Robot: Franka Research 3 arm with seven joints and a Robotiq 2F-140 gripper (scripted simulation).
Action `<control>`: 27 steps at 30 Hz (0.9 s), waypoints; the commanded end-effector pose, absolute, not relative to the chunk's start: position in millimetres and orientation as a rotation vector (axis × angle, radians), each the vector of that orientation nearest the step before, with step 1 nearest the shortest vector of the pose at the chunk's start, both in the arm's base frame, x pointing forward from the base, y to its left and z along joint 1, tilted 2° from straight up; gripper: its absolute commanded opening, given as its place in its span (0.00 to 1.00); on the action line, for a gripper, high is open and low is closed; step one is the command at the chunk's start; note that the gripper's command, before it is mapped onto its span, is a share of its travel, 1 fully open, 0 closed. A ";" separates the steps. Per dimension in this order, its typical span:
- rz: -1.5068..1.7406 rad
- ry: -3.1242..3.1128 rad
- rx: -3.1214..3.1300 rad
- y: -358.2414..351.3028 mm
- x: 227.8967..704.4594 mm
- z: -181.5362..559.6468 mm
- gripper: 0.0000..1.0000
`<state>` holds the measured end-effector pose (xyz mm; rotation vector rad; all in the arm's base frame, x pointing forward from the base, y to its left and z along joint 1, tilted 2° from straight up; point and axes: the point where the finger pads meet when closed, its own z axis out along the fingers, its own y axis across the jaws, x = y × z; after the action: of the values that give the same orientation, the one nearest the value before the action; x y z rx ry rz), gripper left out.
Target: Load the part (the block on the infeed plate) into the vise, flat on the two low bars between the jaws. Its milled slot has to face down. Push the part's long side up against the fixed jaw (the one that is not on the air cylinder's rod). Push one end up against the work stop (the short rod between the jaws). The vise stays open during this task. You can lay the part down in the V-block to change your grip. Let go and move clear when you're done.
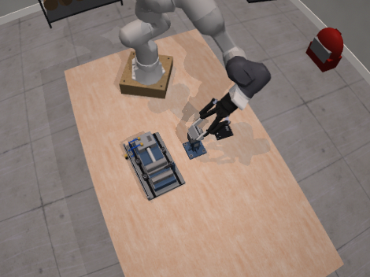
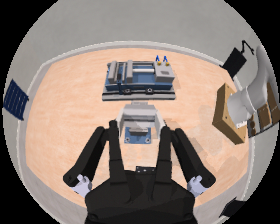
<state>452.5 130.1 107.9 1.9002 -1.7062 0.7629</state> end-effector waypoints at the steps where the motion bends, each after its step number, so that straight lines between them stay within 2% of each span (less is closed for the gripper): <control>1: 0.767 -1.710 1.895 128.0 453.6 107.9 0.00; 22: 0.767 -1.710 1.895 128.0 453.6 107.9 0.00; 23: 0.767 -1.710 1.895 128.0 453.6 107.9 0.51; 27: 0.767 -1.710 1.895 128.0 453.6 107.9 0.51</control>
<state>452.6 130.1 107.9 1.9001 -1.7063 0.7636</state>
